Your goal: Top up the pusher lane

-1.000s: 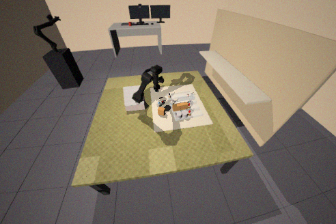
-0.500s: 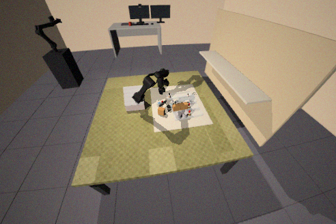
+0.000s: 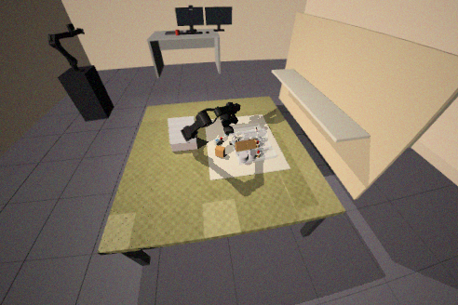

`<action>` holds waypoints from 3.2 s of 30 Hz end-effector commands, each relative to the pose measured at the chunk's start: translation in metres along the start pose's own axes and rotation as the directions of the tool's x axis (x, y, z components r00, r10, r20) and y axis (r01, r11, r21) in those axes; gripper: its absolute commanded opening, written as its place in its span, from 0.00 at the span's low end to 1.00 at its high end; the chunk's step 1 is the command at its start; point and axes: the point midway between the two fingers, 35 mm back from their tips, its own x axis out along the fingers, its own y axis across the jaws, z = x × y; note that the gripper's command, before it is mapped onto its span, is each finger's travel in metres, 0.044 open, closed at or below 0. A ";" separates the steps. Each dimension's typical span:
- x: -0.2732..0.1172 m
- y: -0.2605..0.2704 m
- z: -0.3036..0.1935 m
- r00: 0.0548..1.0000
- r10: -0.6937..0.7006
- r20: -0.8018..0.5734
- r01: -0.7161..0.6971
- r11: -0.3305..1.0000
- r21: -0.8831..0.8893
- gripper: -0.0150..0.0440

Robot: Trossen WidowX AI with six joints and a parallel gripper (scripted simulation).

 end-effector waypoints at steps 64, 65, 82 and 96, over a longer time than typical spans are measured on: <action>0.035 -0.035 0.030 1.000 -0.027 0.003 0.027 1.000 -0.006 0.25; 0.035 -0.035 0.030 1.000 -0.027 0.003 0.027 1.000 -0.006 0.25; 0.035 -0.035 0.037 1.000 -0.027 0.003 0.027 1.000 -0.006 0.25; 0.035 -0.035 0.042 1.000 -0.027 0.003 0.027 1.000 -0.005 0.25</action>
